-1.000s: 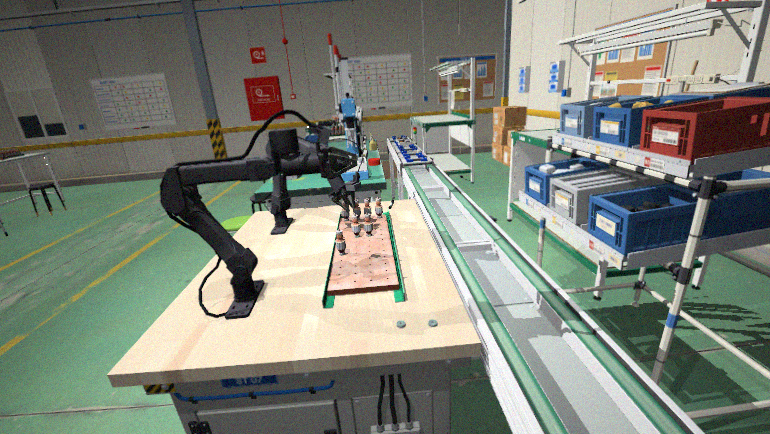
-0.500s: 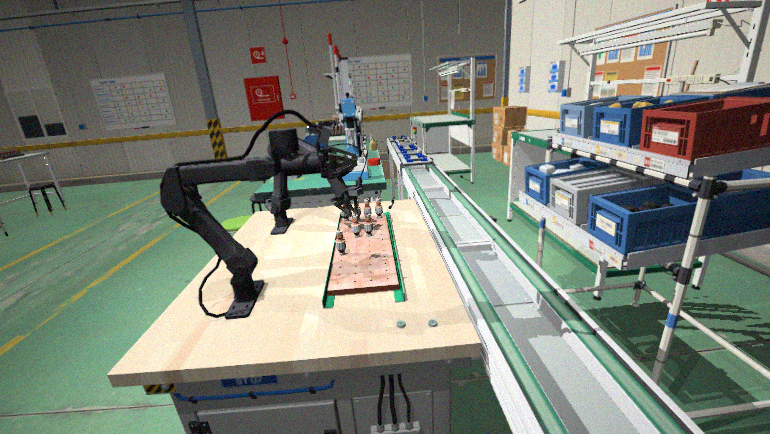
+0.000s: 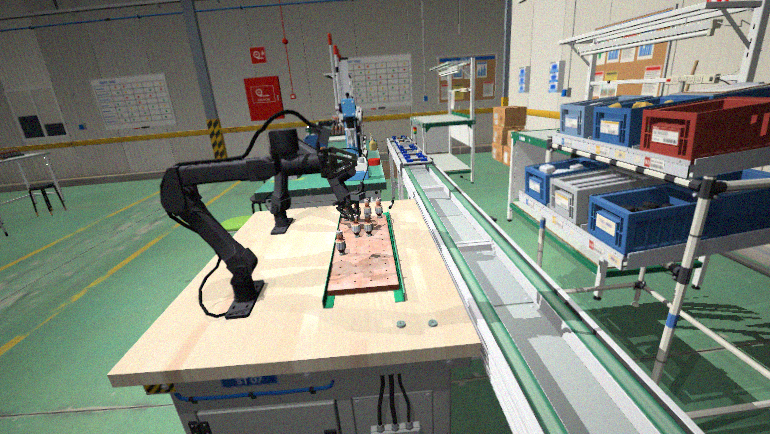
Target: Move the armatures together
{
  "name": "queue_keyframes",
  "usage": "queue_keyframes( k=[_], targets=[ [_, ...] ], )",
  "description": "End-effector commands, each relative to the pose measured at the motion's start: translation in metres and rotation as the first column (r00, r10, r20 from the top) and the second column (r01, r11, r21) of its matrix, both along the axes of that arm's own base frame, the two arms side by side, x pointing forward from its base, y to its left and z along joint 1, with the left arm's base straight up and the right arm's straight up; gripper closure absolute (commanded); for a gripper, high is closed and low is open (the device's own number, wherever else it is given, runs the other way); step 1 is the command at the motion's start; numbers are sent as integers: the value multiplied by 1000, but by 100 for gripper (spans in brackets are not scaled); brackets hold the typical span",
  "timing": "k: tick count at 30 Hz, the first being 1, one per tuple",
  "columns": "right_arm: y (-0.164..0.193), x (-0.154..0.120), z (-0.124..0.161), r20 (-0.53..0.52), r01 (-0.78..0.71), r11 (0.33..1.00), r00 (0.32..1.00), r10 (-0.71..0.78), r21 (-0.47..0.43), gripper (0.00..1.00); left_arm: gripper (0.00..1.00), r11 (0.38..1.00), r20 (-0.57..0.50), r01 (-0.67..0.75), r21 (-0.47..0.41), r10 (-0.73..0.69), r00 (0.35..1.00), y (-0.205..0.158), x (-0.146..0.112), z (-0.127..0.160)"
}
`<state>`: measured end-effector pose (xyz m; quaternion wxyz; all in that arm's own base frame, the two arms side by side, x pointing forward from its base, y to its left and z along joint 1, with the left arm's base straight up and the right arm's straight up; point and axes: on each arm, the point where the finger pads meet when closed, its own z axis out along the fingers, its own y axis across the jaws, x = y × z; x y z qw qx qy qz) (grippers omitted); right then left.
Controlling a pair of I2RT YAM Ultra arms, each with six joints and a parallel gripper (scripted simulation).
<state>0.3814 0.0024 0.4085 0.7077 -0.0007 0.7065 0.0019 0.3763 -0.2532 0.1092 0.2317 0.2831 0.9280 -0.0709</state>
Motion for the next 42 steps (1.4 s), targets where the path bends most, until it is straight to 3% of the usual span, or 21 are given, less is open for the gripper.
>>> queue_keyframes(
  k=[1,12,13,42],
  targets=[
    [-2,-8,25,50,11,1000,999,-12,11,0,62,999,75,-5,-42,8,997,-3,11,29],
    [-2,-8,25,50,11,1000,999,-12,11,0,62,999,71,2,-38,1,997,-8,11,28],
    [-2,-8,25,50,11,1000,999,-12,11,0,70,999,71,1,-39,2,997,-7,10,30],
    [-2,-8,25,50,11,1000,999,-12,11,0,74,999,70,1,-39,1,998,-6,9,32]
  ],
)
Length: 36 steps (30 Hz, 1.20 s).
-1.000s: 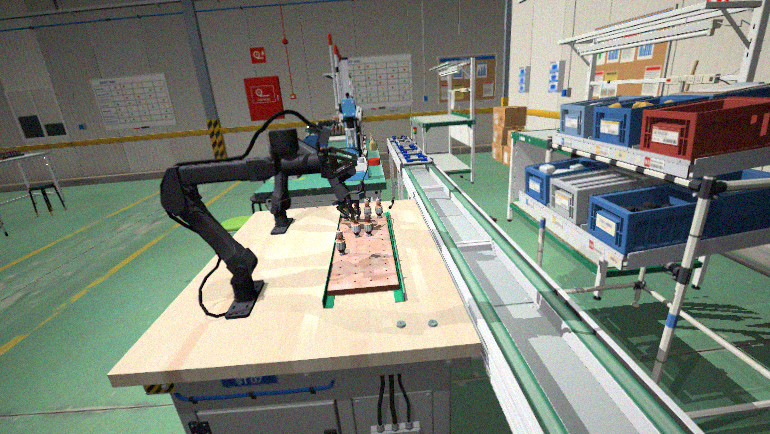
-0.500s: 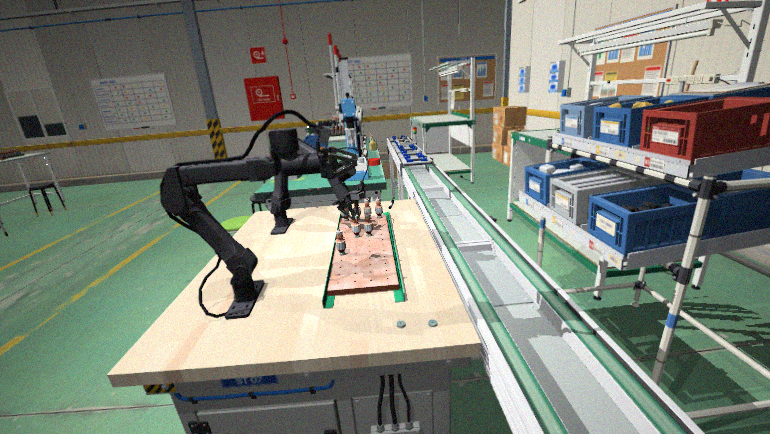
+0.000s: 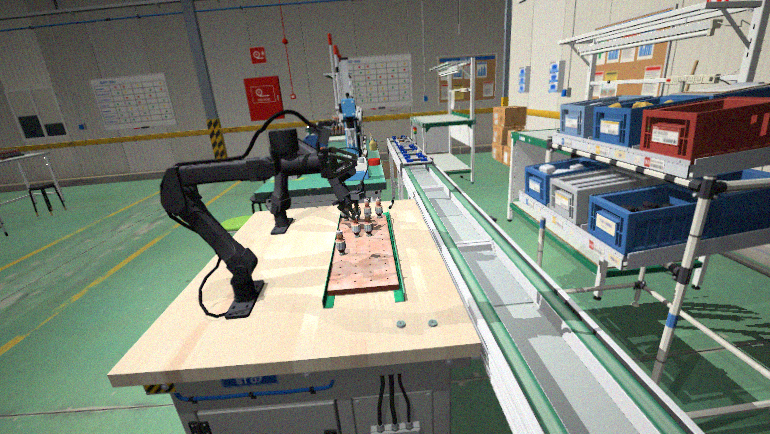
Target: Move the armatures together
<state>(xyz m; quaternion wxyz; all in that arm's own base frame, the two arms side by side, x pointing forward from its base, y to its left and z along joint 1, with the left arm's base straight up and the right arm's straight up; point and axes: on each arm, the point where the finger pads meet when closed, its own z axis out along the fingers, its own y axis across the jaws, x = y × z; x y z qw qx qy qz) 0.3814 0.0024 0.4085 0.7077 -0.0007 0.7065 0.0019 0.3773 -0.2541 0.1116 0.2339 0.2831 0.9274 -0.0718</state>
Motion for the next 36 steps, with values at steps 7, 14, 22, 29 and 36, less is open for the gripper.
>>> queue_keyframes(
  k=[7,14,22,29,36],
  targets=[
    [-2,-8,25,50,11,1000,999,-12,11,0,74,999,66,1,-36,2,998,-5,8,29],
    [-2,-8,25,50,11,1000,999,-12,11,0,75,999,66,1,-36,2,998,-5,8,29],
    [-2,-8,25,50,11,1000,999,-12,11,0,75,999,66,1,-36,2,998,-5,8,29],
    [-2,-8,25,50,11,1000,999,-12,11,0,75,999,66,1,-36,2,998,-5,8,29],
    [-2,-8,25,50,11,1000,999,-12,11,0,75,999,66,1,-36,2,998,-5,8,29]
  ],
)
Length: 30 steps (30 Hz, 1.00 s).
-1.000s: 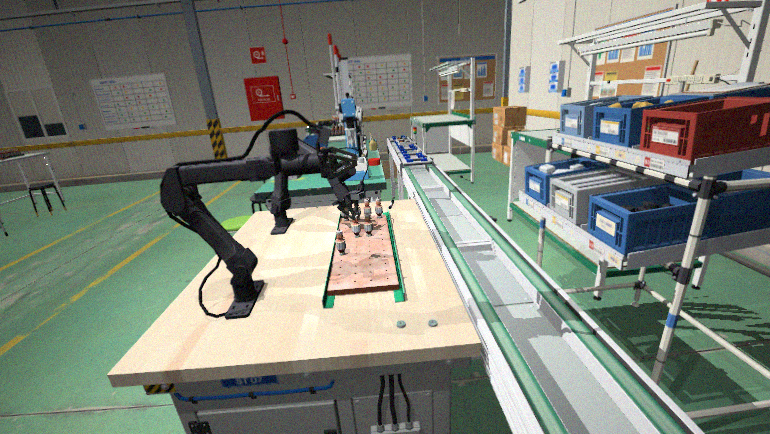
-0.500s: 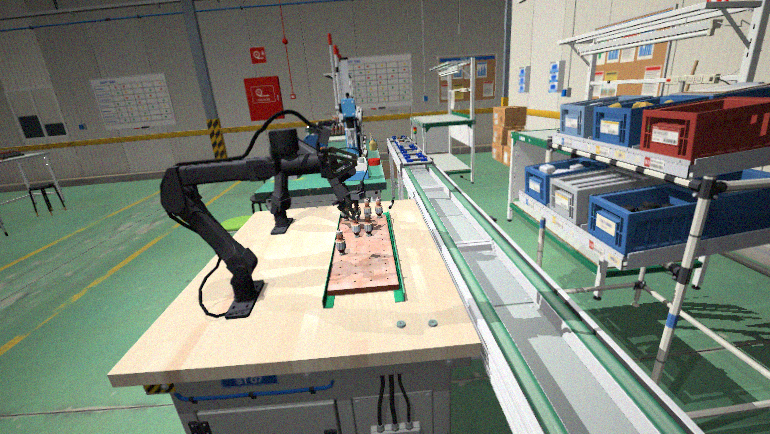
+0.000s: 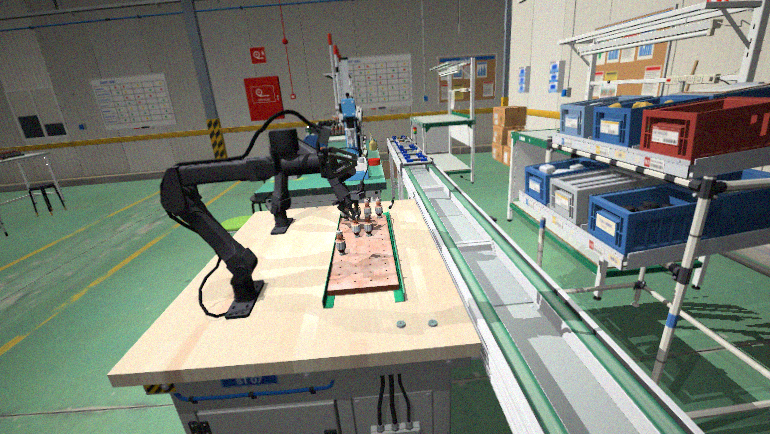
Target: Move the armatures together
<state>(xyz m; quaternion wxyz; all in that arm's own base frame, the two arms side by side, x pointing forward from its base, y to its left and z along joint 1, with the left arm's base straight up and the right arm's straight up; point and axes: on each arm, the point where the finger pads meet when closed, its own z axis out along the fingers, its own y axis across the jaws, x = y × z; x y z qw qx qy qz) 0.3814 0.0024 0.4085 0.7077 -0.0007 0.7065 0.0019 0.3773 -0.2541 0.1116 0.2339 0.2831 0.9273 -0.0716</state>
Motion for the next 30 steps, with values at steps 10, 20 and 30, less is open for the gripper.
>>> queue_keyframes(
  k=[10,20,30],
  targets=[
    [-2,-8,25,50,11,1000,999,-12,11,0,75,997,125,2,-82,8,992,-12,20,49],
    [-2,-8,25,50,11,1000,999,-12,11,0,75,995,158,3,-102,13,987,-14,23,81],
    [-2,-8,25,50,11,1000,999,-12,11,0,74,997,139,5,-82,6,990,-11,17,77]
  ],
)
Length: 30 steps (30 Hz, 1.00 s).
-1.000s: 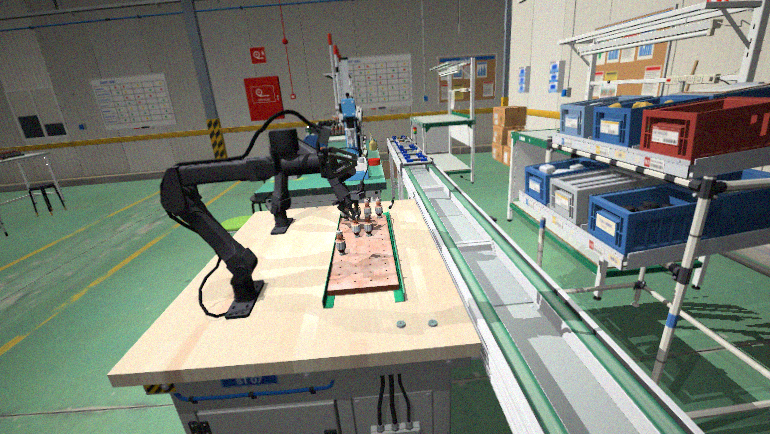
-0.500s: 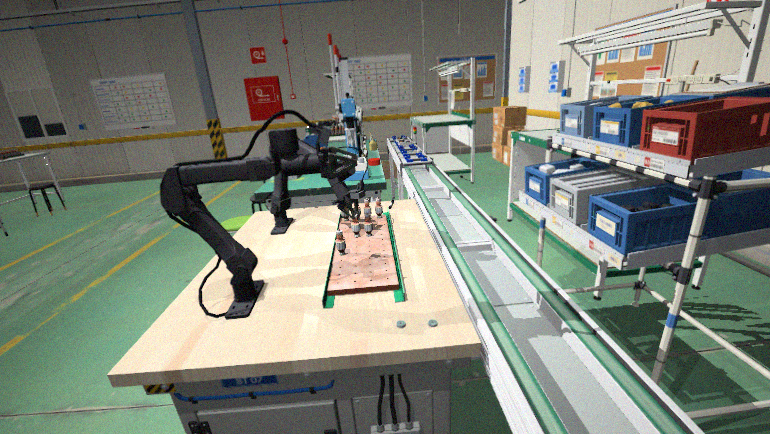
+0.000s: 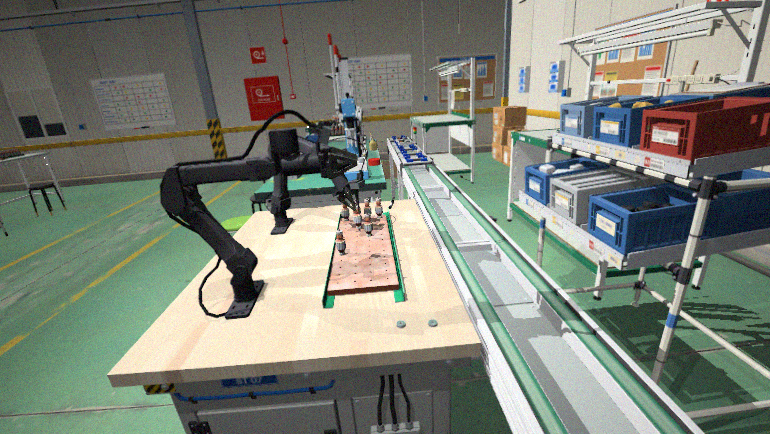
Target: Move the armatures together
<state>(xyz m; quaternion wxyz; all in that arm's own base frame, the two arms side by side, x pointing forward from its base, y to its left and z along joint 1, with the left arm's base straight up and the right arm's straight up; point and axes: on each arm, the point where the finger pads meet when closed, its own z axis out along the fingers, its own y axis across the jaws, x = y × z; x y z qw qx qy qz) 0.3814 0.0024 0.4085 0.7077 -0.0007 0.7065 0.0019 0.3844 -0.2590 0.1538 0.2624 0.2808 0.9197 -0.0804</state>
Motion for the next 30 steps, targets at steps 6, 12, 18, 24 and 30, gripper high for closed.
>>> queue_keyframes(
  k=[6,12,18,24,30],
  targets=[
    [-2,-8,25,50,11,1000,999,-12,11,0,74,999,89,1,-48,3,996,-6,10,35],
    [-2,-8,25,50,11,1000,999,-12,11,0,74,999,89,1,-48,3,996,-6,10,35],
    [-2,-8,25,50,11,1000,999,-12,11,0,74,999,89,1,-48,3,996,-6,10,35],
    [-2,-8,25,50,11,1000,999,-12,11,0,75,999,89,1,-48,3,996,-6,10,35],
    [-2,-8,25,50,11,1000,999,-12,11,0,76,999,89,1,-48,3,996,-6,10,35]
  ],
)
